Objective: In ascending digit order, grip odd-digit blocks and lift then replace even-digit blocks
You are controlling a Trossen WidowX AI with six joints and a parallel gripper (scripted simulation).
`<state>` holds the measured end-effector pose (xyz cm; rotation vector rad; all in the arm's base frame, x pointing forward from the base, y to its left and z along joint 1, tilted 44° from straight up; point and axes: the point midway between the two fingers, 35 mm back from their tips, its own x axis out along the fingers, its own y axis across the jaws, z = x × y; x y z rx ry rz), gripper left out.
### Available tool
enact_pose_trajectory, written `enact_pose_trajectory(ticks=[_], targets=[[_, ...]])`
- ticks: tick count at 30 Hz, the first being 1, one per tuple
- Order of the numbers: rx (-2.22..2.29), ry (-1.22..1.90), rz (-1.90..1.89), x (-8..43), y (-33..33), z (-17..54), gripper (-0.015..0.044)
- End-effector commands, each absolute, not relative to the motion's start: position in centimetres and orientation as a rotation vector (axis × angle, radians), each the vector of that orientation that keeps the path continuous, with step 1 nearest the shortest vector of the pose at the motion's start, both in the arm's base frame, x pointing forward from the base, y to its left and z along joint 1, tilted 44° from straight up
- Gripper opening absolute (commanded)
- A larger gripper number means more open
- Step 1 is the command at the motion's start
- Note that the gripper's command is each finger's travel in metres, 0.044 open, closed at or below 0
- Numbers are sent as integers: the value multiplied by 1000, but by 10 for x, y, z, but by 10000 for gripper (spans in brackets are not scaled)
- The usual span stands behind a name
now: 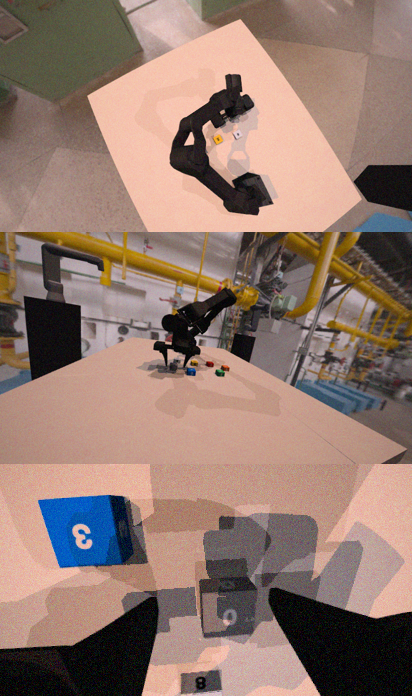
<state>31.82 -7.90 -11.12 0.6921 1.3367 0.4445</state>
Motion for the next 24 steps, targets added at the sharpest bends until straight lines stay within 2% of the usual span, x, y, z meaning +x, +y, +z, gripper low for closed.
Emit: enact_pose_trajectory(ticks=[1,5,24], targets=[[698,1335,444,318,-78,-111,216],[698,1335,444,318,-78,-111,120],[698,1335,444,318,-78,-111,120]])
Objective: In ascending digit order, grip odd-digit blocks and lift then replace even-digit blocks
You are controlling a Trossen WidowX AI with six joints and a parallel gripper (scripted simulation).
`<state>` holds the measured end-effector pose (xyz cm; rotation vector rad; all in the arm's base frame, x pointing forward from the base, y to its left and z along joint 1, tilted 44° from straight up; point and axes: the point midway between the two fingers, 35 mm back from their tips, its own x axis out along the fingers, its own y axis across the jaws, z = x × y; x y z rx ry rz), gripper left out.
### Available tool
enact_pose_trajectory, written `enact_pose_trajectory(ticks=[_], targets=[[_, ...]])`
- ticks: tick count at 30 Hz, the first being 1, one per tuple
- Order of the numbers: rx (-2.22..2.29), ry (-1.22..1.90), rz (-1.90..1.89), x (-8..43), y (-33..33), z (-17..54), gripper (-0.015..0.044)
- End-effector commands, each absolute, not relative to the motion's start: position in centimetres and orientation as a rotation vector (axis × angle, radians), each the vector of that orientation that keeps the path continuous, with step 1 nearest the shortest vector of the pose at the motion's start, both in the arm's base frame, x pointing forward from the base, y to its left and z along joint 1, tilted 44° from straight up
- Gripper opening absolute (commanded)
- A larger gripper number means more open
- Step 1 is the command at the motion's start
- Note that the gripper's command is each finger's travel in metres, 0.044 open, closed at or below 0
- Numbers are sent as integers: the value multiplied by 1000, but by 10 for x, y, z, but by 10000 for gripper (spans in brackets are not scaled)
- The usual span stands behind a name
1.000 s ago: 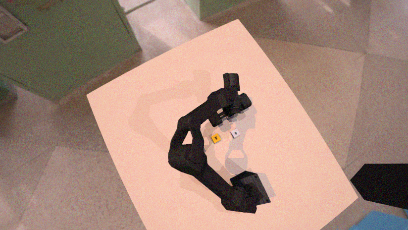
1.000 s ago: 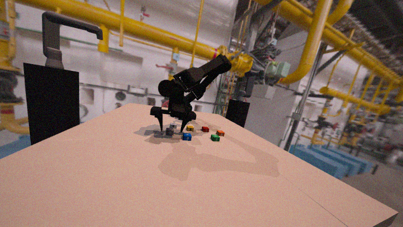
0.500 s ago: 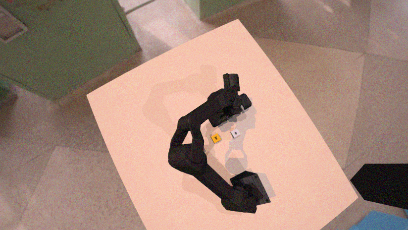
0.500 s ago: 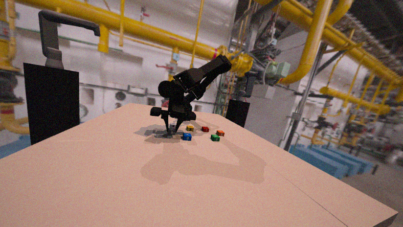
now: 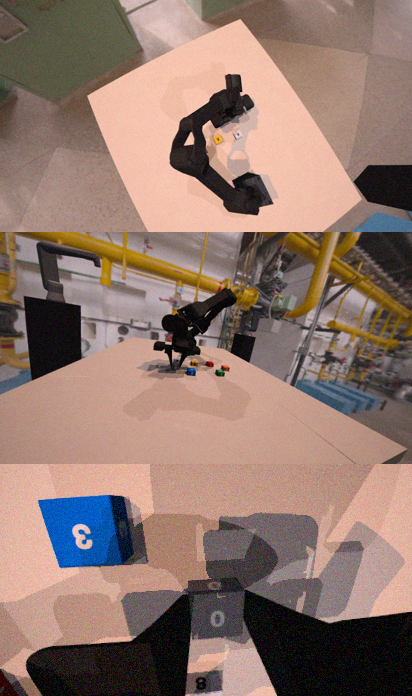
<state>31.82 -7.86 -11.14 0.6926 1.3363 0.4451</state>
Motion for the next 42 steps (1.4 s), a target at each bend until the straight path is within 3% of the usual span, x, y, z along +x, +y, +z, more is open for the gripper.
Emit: enact_pose_trajectory(ticks=[1,42], targets=[[698,1335,444,318,-78,-111,120],[698,1335,444,318,-78,-111,120]])
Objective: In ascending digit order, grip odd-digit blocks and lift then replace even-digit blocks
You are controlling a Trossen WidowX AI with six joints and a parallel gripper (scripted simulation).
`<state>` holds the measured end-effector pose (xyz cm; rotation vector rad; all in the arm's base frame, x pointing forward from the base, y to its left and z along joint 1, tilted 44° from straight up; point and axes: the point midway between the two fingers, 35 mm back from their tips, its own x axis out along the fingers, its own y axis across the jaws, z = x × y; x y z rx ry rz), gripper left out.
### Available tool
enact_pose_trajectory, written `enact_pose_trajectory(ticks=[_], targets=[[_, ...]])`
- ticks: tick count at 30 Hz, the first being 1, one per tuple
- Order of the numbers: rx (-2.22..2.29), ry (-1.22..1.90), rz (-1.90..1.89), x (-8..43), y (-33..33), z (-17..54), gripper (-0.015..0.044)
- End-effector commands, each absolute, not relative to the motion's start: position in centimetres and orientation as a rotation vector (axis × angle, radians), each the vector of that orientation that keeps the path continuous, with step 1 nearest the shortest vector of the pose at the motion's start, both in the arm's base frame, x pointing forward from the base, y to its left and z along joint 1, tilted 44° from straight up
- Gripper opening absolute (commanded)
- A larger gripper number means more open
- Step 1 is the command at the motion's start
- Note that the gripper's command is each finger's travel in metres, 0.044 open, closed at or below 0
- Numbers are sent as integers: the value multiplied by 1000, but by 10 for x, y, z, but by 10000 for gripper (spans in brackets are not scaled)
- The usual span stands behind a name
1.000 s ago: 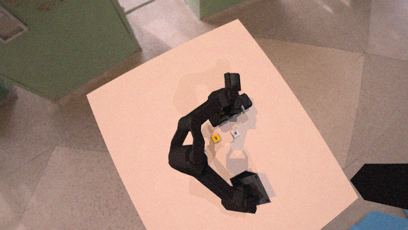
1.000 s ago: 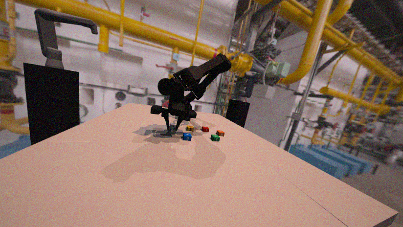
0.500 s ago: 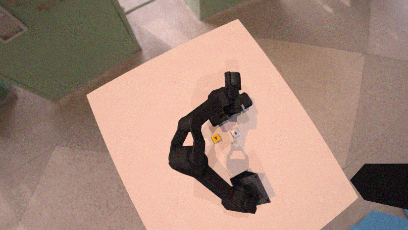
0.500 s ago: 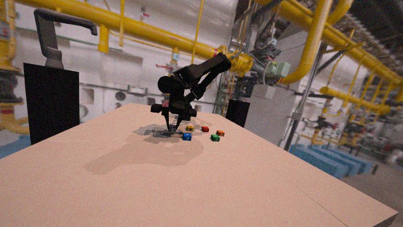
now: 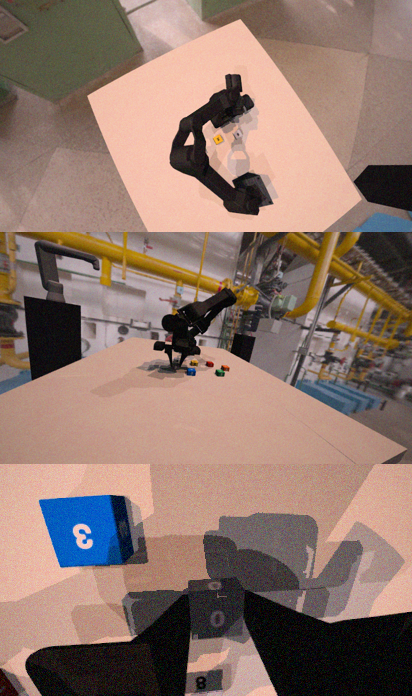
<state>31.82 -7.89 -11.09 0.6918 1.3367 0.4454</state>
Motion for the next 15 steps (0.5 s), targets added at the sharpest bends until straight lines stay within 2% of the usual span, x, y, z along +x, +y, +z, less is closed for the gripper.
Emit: enact_pose_trajectory(ticks=[1,5,15], targets=[[698,1335,444,318,-78,-111,120],[698,1335,444,318,-78,-111,120],[698,1335,444,318,-78,-111,383]])
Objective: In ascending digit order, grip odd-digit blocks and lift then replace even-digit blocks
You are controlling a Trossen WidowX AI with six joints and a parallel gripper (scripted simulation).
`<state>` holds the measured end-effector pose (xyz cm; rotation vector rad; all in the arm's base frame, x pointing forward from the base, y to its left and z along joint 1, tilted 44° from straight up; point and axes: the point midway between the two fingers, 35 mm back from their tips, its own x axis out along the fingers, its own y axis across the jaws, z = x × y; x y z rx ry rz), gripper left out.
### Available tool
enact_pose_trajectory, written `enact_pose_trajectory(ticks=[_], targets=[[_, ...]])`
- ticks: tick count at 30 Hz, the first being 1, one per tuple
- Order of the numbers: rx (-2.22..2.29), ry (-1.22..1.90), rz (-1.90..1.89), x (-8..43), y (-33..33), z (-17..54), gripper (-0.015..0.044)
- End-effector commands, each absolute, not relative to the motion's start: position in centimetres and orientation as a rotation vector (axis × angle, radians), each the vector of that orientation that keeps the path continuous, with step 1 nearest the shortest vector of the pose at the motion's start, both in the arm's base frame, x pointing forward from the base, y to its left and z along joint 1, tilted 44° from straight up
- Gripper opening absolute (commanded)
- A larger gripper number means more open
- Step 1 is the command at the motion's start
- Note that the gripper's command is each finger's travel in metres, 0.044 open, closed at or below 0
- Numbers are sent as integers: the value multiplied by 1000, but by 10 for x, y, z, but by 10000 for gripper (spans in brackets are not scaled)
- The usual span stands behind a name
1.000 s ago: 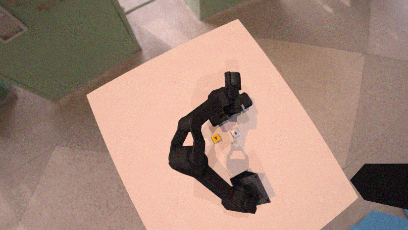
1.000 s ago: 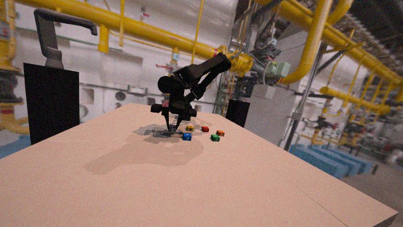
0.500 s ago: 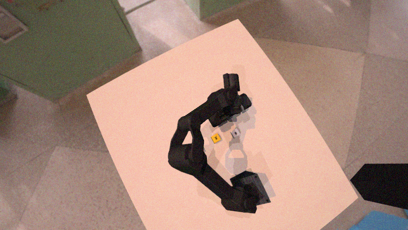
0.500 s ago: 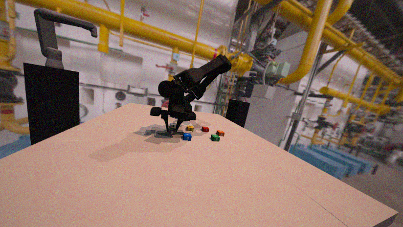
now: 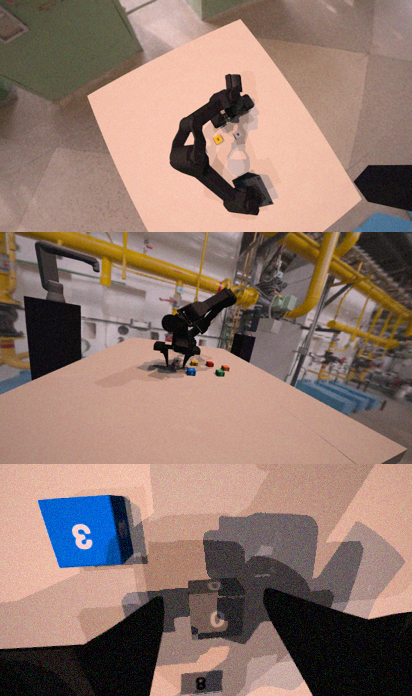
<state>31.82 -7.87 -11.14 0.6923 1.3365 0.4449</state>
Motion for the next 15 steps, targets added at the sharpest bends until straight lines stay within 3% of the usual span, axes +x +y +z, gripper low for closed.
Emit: enact_pose_trajectory(ticks=[1,11,15], targets=[[698,1335,444,318,-78,-111,400],[697,1335,443,311,-103,-85,400],[694,1337,439,303,-138,-49,295]])
